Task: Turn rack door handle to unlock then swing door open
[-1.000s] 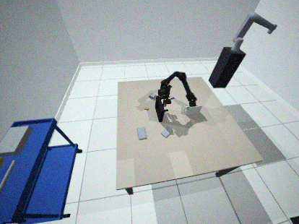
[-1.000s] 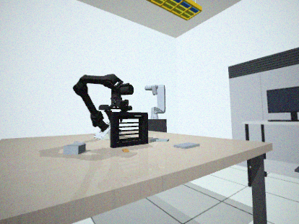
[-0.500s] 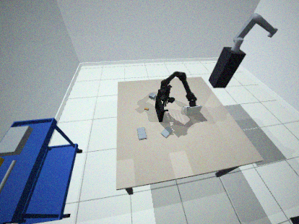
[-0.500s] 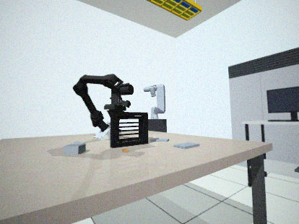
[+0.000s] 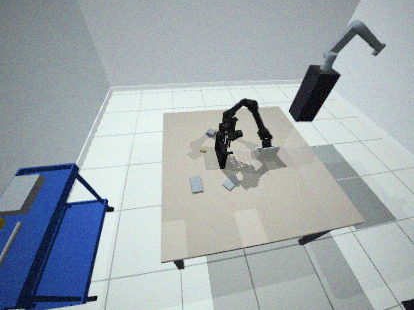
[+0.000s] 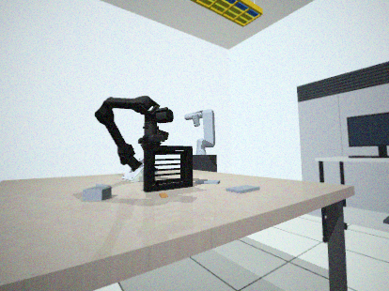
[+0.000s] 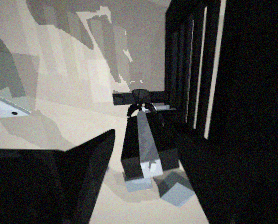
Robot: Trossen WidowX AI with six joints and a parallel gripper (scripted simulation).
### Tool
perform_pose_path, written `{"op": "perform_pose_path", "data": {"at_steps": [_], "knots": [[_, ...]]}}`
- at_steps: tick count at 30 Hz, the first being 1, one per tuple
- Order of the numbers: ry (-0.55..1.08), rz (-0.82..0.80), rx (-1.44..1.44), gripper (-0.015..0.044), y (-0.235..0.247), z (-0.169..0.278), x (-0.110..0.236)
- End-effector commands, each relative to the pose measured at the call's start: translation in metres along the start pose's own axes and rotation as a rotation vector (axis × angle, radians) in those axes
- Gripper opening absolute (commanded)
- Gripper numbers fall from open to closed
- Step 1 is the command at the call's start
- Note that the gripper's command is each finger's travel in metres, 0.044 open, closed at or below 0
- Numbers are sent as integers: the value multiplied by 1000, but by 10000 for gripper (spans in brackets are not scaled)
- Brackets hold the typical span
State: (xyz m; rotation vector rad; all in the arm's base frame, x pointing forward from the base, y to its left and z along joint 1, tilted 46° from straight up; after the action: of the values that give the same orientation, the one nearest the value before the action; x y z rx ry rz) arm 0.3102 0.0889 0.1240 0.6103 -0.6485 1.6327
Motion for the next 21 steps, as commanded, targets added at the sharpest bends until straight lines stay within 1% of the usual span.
{"op": "perform_pose_path", "data": {"at_steps": [1,3,8,21], "knots": [[2,2,181,289,-1,-1,-1],[2,2,247,289,-1,-1,-1],[2,2,255,289,-1,-1,-1],[2,2,255,203,-1,-1,-1]]}}
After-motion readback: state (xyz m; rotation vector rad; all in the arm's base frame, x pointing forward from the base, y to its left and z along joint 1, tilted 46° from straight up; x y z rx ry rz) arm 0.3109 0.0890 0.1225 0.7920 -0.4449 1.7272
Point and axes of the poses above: the point midway between the two fingers, 35 mm back from their tips, its own x axis back along the fingers, its own y axis across the jaws, z = x × y, the point moved 2 cm from there along x, back along the fingers, and after that the axes turned 1 degree about x, right-handed, at the moved point
